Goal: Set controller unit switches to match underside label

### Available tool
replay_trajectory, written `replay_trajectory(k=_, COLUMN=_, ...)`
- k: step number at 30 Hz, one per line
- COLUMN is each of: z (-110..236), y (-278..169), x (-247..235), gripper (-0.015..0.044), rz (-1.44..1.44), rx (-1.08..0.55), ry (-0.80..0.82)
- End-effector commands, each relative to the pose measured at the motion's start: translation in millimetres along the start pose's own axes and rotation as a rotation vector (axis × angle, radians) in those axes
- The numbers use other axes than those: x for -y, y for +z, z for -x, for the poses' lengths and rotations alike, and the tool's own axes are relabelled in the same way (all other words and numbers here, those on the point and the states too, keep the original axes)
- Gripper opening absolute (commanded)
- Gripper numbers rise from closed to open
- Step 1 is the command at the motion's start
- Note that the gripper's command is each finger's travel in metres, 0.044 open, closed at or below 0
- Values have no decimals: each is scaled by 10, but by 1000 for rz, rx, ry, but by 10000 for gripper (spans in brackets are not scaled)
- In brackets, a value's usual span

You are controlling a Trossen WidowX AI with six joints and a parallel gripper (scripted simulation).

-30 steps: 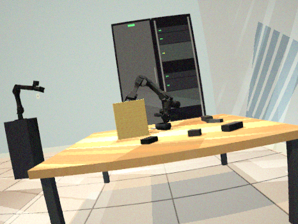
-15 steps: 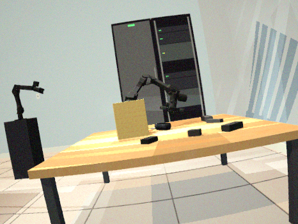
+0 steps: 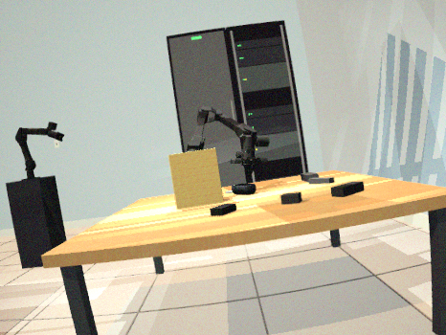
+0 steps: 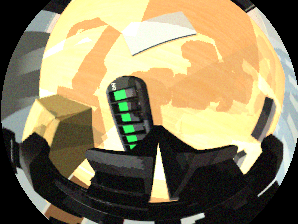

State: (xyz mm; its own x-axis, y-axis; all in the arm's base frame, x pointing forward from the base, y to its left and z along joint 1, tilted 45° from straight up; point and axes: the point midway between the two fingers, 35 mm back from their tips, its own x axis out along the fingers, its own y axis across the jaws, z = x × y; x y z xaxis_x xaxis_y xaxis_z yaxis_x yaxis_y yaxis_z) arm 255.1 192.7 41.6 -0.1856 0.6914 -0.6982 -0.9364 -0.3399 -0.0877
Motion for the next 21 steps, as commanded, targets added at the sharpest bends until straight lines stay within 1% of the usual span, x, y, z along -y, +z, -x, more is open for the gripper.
replay_trajectory(k=1, z=4, y=-101, x=-236, gripper=0, rz=81, rx=-22, ry=-43)
replay_trajectory(k=7, z=-4, y=-233, x=-588, gripper=0, rz=193, rx=-54, ry=-113)
replay_trajectory(k=14, z=-15, y=-238, x=-596, gripper=0, rz=196, rx=-55, ry=-115)
replay_trajectory(k=21, z=-125, y=-247, x=-576, gripper=0, rz=196, rx=-54, ry=-115)
